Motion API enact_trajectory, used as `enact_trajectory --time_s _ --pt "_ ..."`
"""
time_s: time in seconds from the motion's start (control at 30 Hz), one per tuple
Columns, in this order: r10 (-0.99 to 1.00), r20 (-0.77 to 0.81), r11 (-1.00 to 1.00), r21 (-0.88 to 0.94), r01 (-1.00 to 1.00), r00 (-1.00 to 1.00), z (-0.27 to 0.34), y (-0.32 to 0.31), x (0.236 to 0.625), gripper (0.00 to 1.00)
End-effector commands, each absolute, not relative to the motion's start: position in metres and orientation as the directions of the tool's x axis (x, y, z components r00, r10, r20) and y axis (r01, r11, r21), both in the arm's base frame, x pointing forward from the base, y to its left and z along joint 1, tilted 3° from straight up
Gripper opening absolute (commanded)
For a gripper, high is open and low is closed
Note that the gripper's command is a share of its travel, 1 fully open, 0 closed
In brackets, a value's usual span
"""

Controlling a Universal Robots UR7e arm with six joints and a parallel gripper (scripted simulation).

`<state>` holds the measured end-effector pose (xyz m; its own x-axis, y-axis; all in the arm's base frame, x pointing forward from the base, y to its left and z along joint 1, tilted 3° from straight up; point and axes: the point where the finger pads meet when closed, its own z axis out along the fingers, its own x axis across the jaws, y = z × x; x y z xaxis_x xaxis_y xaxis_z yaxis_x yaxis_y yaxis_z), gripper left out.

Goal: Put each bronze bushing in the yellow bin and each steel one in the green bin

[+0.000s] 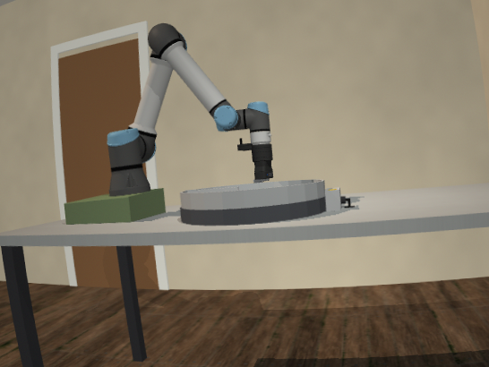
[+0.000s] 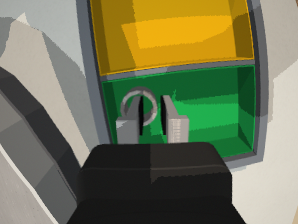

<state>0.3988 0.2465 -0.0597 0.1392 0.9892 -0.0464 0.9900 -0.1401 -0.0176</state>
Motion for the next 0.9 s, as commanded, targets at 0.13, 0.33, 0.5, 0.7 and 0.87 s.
enact_trajectory --time_s 0.13,0.33,0.5,0.7,0.87 --pt "0.989 -0.046 -0.140 -0.016 0.990 0.139 -0.0579 0.2468 0.3993 0.42" --pt "0.989 -0.046 -0.140 -0.016 0.990 0.139 -0.0561 0.2468 0.3994 0.42" --pt "0.989 -0.046 -0.140 -0.016 0.990 0.139 -0.0530 0.2470 0.3994 0.42" --pt "0.989 -0.046 -0.140 -0.016 0.990 0.139 -0.0530 0.2470 0.3994 0.42" --pt "0.989 -0.046 -0.140 -0.016 0.990 0.139 -0.0513 0.2471 0.3995 0.42"
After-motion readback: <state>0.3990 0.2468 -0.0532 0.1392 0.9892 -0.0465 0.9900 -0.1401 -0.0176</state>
